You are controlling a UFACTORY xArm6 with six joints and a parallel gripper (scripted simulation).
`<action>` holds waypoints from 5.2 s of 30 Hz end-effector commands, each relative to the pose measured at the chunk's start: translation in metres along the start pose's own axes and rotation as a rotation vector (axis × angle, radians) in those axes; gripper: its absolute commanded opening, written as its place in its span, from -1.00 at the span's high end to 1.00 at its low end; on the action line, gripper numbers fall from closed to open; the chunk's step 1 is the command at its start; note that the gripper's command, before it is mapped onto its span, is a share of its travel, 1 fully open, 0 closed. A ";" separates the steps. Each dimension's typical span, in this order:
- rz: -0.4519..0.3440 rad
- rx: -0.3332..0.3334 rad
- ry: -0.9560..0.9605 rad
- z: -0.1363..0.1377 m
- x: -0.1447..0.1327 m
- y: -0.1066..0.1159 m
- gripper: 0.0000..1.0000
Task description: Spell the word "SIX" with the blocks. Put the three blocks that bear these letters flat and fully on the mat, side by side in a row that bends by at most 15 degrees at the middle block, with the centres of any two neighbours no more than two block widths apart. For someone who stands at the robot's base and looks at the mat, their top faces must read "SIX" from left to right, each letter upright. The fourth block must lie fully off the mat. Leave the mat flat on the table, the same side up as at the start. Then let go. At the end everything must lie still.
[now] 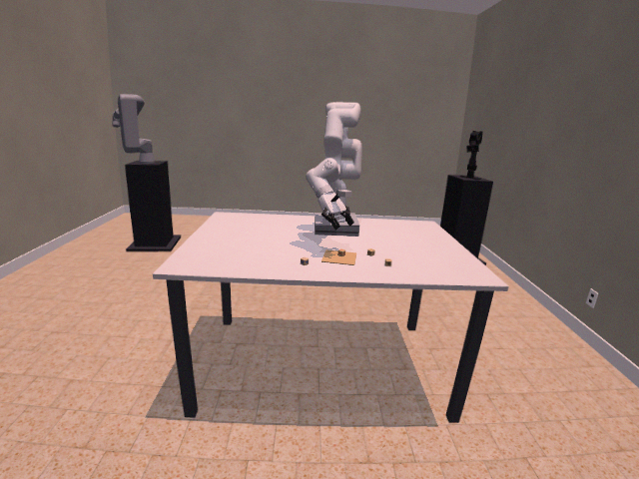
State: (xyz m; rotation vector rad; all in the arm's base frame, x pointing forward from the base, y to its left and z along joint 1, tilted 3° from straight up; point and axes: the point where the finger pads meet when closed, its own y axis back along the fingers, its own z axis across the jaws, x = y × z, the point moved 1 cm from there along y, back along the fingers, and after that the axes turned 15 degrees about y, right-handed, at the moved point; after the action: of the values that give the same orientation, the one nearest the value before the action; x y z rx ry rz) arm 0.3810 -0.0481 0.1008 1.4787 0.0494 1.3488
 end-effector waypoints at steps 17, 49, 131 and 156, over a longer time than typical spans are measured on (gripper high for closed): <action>0.003 -0.003 0.002 0.007 0.001 0.000 -1.00; 0.002 -0.002 0.002 0.176 -0.075 0.026 -1.00; -0.264 0.555 0.957 0.051 -0.015 0.001 -1.00; -0.392 0.817 1.596 0.010 0.013 0.004 -1.00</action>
State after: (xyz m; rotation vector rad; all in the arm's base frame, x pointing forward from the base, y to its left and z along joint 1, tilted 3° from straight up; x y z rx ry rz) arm 0.3920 -0.0540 0.1107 0.5917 1.8458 1.8986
